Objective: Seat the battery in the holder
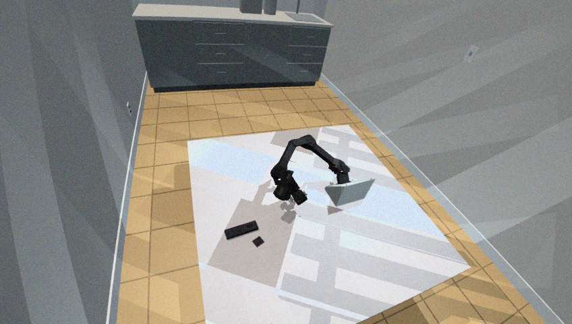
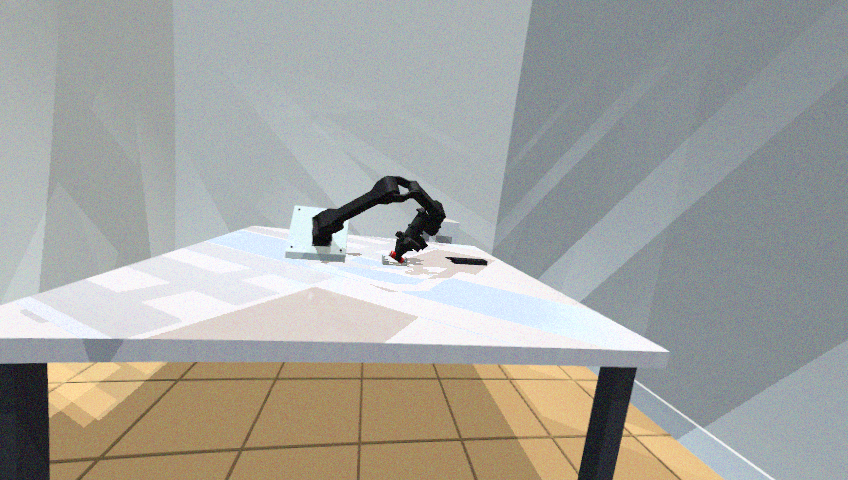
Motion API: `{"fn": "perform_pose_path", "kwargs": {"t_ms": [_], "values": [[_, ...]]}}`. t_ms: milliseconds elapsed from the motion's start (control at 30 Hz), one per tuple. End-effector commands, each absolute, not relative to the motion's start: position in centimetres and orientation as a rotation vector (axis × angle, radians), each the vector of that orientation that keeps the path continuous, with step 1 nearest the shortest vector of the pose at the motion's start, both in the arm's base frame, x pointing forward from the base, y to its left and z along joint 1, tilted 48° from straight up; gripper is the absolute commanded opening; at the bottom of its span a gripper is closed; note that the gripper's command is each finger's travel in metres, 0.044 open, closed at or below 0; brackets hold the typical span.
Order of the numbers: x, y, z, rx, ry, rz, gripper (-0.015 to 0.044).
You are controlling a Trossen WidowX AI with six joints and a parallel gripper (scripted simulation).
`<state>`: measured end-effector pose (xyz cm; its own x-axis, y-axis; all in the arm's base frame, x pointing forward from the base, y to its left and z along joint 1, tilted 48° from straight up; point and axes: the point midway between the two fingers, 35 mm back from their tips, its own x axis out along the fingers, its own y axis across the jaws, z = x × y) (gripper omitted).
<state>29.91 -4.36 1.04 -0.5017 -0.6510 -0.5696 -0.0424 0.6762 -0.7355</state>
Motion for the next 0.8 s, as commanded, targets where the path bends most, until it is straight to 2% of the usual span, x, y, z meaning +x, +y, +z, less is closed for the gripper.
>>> {"fn": "perform_pose_path", "kwargs": {"t_ms": [0,767], "values": [[30.29,-4.43,0.92,-0.544,1.936,-0.824,0.0081],[30.01,-4.57,0.59,-0.568,1.839,-0.76,0.0081]]}}
